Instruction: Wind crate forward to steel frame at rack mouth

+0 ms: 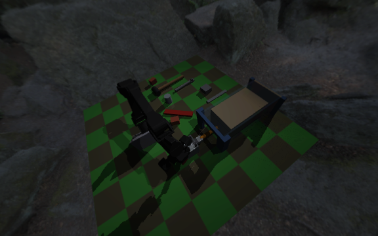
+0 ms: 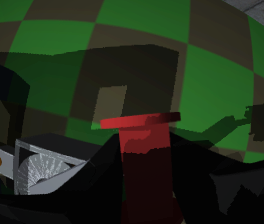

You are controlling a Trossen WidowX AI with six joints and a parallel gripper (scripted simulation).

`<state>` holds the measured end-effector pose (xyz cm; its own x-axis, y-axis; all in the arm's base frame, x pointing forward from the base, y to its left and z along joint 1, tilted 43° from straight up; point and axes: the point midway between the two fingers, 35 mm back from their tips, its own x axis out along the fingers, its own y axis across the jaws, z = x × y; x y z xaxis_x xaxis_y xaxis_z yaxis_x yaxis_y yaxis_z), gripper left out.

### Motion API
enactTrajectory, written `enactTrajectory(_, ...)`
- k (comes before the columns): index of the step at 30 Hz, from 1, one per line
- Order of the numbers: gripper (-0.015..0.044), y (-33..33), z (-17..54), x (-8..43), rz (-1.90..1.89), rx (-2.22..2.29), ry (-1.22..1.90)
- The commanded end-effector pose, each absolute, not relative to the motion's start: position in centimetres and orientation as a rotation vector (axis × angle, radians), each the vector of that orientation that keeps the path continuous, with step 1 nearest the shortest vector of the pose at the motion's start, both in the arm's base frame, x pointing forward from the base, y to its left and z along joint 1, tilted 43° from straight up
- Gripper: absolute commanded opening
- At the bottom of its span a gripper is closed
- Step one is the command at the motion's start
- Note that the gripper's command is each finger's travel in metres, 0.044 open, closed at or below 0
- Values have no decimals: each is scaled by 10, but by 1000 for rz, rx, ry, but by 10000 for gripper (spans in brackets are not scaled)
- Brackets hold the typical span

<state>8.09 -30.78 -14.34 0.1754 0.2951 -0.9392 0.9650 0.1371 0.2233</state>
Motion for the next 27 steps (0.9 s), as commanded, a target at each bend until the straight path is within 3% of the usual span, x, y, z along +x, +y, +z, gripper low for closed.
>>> enactTrajectory(1, 0, -318, -151, 96, -775, 1353, 1301)
enactTrajectory(27, 0, -334, -161, 129, -774, 1353, 1299)
